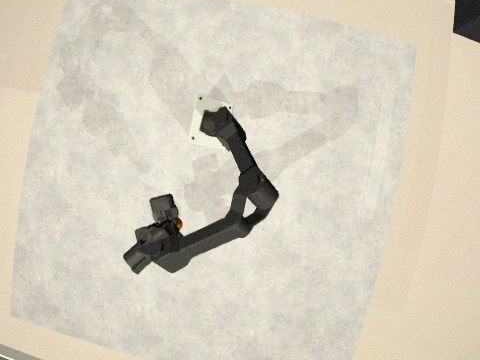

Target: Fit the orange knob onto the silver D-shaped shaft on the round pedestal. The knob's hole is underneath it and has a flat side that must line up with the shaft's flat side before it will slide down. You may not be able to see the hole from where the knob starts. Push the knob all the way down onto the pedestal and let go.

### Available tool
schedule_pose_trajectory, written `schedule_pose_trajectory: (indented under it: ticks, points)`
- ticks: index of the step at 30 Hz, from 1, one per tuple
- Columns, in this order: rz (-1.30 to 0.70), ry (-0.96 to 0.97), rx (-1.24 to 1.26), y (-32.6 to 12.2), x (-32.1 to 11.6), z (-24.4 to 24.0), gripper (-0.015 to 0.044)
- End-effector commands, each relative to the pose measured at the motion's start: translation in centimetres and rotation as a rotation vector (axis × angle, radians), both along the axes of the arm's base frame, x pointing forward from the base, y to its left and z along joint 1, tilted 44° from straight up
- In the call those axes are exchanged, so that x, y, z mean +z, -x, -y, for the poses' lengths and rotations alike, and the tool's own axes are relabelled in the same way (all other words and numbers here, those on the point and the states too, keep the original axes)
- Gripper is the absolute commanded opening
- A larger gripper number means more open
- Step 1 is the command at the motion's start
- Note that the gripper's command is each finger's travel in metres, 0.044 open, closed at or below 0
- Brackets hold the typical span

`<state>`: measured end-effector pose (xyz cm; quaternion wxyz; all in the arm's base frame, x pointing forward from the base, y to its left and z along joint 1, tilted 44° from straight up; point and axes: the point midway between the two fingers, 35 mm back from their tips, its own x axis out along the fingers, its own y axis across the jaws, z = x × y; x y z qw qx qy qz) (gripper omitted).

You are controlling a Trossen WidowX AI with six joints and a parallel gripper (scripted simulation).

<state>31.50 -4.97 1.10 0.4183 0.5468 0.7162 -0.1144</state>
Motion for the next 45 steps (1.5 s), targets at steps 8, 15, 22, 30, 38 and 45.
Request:
schedule_pose_trajectory:
  ticks: [8, 15, 22, 30, 38, 45]
  points:
    - [0.007, 0.005, -0.001, 0.2, -3.1, 1.9, 0.0]
    - [0.007, 0.003, -0.001, 0.6, -4.9, 2.8, 0.0]
    - [0.006, 0.003, -0.002, 0.6, -5.6, 2.2, 0.0]
    - [0.004, 0.002, -0.004, 0.7, -6.9, 1.0, 0.0]
    - [0.009, 0.002, 0.001, 0.4, -6.6, 1.4, 0.0]
    - [0.009, 0.002, 0.001, 0.4, -6.8, 1.2, 0.0]
